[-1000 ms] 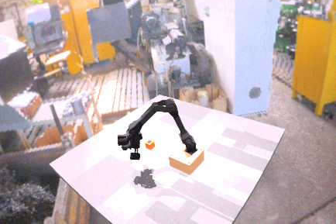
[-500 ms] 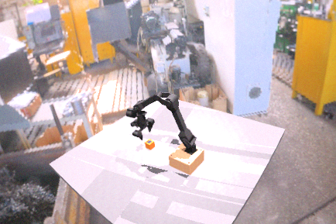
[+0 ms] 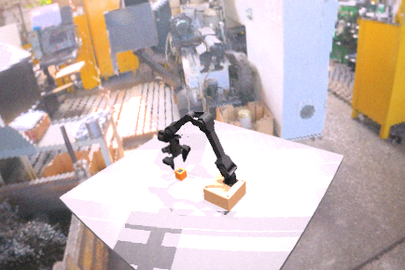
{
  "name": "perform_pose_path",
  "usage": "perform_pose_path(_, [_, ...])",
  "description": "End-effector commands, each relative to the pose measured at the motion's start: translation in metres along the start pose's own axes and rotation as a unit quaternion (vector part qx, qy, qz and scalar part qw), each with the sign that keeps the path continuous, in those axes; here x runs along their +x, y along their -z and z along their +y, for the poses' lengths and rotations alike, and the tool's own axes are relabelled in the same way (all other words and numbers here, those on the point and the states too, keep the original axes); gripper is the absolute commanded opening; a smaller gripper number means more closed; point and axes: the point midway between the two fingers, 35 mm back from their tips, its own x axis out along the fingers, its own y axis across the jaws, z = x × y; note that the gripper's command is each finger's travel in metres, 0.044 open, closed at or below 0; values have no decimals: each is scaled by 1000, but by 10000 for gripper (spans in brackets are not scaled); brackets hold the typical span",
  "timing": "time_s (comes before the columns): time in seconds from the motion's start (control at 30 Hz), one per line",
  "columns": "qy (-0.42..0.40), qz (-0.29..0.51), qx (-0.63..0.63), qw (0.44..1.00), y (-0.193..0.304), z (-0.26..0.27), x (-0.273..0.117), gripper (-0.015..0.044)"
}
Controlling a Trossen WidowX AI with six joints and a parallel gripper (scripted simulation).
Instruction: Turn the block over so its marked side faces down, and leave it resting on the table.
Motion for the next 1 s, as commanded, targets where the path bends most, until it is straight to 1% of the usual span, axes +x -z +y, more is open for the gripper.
perform_pose_path(0.0, [-3, 1, -1, 1000, 0, 0, 8, 440])
perform_pose_path(0.1, [-3, 1, -1, 1000, 1, -1, 21, 440])
perform_pose_path(0.3, [-3, 1, -1, 1000, 1, -1, 24, 440])
perform_pose_path(0.97, [-3, 1, -1, 1000, 1, -1, 56, 440])
